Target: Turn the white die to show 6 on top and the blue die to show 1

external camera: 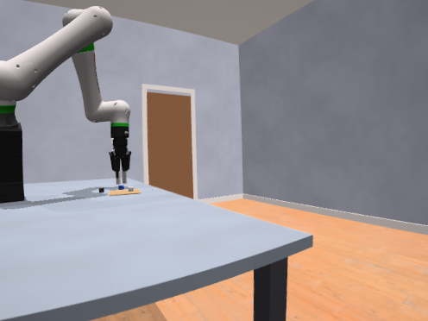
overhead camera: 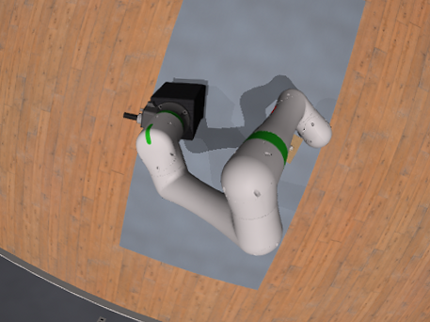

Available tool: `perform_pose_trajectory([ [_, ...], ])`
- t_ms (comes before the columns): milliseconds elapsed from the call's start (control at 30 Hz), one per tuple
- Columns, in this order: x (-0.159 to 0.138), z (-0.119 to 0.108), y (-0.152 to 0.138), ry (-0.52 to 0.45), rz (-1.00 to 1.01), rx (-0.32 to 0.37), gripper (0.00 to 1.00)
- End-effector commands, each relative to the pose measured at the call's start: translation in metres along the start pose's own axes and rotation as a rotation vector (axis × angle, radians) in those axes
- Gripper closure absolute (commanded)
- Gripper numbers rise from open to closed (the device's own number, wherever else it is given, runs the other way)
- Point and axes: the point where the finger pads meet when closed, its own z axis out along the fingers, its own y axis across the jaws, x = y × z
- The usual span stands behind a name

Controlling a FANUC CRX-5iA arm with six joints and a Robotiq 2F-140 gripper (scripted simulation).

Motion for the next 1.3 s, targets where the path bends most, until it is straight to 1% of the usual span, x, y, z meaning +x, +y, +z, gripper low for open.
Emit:
perform_pose_trajectory([
  [0, 0.0, 0.0, 0.0, 0.0, 0.0, 0.0, 0.79],
  [800, 0.0, 0.001, 0.0, 0.0, 0.0, 0.0, 0.79],
  [1267, 0.0, 0.015, 0.0, 0.0, 0.0, 0.0, 0.79],
])
